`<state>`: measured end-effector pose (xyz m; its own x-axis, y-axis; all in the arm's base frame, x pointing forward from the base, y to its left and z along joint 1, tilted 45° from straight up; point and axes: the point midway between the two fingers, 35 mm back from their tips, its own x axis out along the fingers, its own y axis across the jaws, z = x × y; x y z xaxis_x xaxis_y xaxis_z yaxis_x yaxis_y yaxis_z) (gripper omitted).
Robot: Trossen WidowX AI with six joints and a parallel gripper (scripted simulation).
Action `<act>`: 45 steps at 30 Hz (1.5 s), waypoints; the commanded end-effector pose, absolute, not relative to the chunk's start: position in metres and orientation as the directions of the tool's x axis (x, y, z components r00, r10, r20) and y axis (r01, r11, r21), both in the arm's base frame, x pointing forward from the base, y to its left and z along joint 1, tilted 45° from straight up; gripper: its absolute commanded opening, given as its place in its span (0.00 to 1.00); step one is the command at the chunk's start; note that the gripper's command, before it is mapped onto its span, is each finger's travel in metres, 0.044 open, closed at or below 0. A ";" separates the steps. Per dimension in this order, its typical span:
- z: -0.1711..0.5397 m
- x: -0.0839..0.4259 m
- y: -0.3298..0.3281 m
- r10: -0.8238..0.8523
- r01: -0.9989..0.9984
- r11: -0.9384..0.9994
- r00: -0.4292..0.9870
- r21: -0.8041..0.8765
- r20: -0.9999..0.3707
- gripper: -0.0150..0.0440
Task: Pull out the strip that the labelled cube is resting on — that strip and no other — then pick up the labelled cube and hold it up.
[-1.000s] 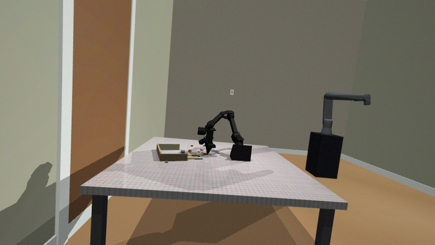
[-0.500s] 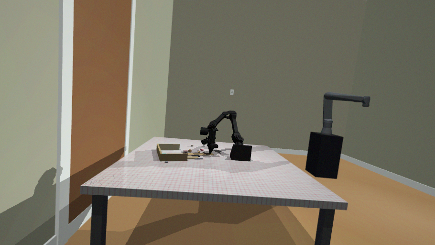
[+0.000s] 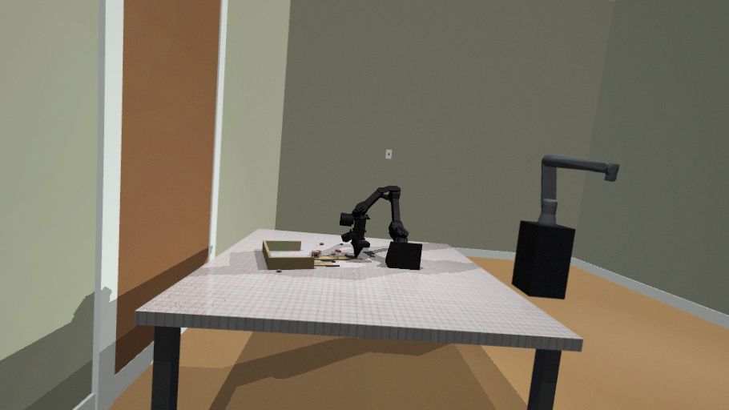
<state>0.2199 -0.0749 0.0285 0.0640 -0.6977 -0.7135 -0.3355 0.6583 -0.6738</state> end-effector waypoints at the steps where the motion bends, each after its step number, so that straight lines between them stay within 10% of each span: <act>1: 0.026 0.208 -0.080 -0.705 -0.351 0.654 0.038 -0.670 -0.708 0.25; 32: 0.058 0.214 -0.047 -0.704 -0.351 0.655 0.038 -0.669 -0.709 0.25; 45: 0.050 0.266 -0.031 -0.703 -0.256 0.680 0.040 -0.688 -0.710 0.83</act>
<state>0.2562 -0.0351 0.0510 0.0398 -0.7063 -0.7068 -0.2631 0.6750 -0.6893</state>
